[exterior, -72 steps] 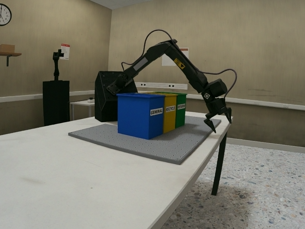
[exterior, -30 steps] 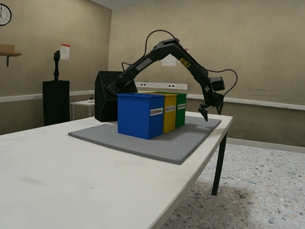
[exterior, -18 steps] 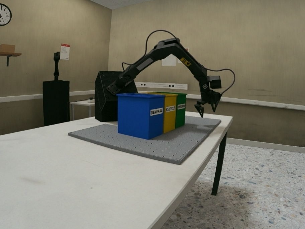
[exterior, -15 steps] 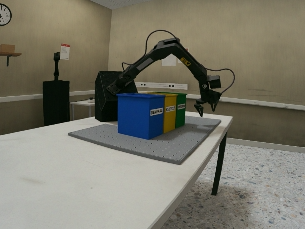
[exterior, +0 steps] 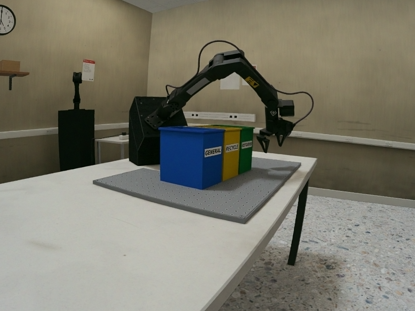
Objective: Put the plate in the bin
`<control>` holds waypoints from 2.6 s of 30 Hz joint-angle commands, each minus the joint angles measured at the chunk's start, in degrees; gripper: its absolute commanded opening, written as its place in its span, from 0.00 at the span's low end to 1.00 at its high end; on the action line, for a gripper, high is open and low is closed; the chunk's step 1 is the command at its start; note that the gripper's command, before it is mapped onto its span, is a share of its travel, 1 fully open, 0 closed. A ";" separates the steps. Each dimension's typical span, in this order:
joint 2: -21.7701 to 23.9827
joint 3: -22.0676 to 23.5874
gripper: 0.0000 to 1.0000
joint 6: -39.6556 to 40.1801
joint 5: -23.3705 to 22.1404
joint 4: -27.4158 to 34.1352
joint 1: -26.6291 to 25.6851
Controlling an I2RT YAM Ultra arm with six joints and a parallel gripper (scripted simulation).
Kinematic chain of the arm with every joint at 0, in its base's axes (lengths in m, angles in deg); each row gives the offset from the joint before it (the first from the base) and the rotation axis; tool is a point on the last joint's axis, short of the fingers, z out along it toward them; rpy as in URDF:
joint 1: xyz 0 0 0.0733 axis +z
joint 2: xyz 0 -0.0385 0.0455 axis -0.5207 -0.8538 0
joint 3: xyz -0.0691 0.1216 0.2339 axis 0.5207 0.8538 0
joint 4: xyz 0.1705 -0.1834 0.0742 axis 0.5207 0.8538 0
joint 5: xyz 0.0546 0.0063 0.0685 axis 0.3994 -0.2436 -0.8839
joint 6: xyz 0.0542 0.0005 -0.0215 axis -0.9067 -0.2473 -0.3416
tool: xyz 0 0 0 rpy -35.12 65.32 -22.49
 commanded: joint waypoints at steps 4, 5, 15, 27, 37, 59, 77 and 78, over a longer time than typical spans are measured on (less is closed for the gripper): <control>1.08 -2.94 1.00 -0.31 2.05 5.48 4.30; 1.44 0.02 1.00 -0.74 2.40 5.33 4.78; 1.09 1.64 1.00 -1.86 4.36 9.70 9.08; -0.48 1.61 1.00 -3.32 8.21 16.45 15.69; 1.43 6.40 1.00 -5.93 12.07 21.82 21.02; -0.81 10.77 1.00 -17.94 15.82 28.61 31.60; -3.67 17.45 1.00 -33.12 21.93 37.44 45.04; -3.78 15.89 1.00 -33.64 21.74 37.80 45.31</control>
